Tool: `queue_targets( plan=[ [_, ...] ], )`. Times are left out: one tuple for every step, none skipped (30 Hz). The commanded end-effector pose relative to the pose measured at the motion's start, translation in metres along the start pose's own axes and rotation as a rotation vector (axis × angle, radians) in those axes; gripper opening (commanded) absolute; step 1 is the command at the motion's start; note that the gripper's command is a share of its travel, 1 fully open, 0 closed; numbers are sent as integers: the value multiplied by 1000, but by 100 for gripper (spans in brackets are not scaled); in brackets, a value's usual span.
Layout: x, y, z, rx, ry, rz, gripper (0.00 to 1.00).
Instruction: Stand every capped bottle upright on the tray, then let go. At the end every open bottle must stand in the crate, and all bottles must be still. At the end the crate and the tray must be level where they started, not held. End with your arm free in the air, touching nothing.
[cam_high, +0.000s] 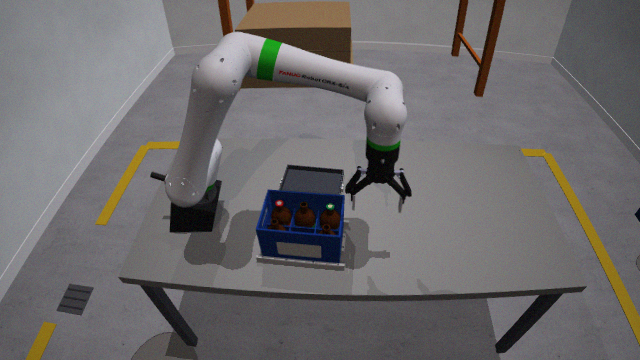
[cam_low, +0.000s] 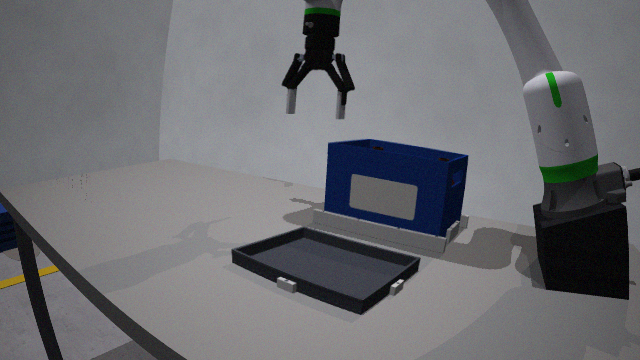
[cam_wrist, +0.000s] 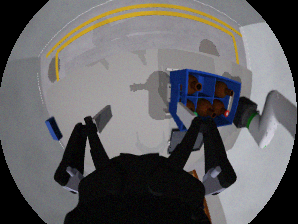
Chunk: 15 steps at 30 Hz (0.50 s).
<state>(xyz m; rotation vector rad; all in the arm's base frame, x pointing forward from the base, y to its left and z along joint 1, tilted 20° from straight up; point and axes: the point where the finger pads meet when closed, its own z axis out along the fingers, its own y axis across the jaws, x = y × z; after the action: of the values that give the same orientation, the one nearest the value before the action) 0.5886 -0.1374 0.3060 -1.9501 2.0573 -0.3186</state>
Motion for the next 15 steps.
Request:
queue_targets(
  plan=[
    [1,10,0,-16,1,6,100],
    [1,10,0,-16,1,6,100],
    [1,9,0,-10,1,4,100],
    [1,12,0,-11,1,4,100],
    [1,16,-1,-11,1,4,100],
    [1,19,-1,-12,1,4,100],
    [2,22,-1,-12,1,5,100],
    [2,26,-1,-12,1,5,100],
    [2,29,-1,-13,1,5,100],
    [2,32,-1,-13,1,5,100],
    [2,36,-1,-14,1,5,100],
    [3,39,-1,-14,1,5,100],
    [3,42,-1,-15,1,6,100],
    [3,46,-1,-15,1,6,100],
    [3,49,-1,-15,1,6,100]
  ],
)
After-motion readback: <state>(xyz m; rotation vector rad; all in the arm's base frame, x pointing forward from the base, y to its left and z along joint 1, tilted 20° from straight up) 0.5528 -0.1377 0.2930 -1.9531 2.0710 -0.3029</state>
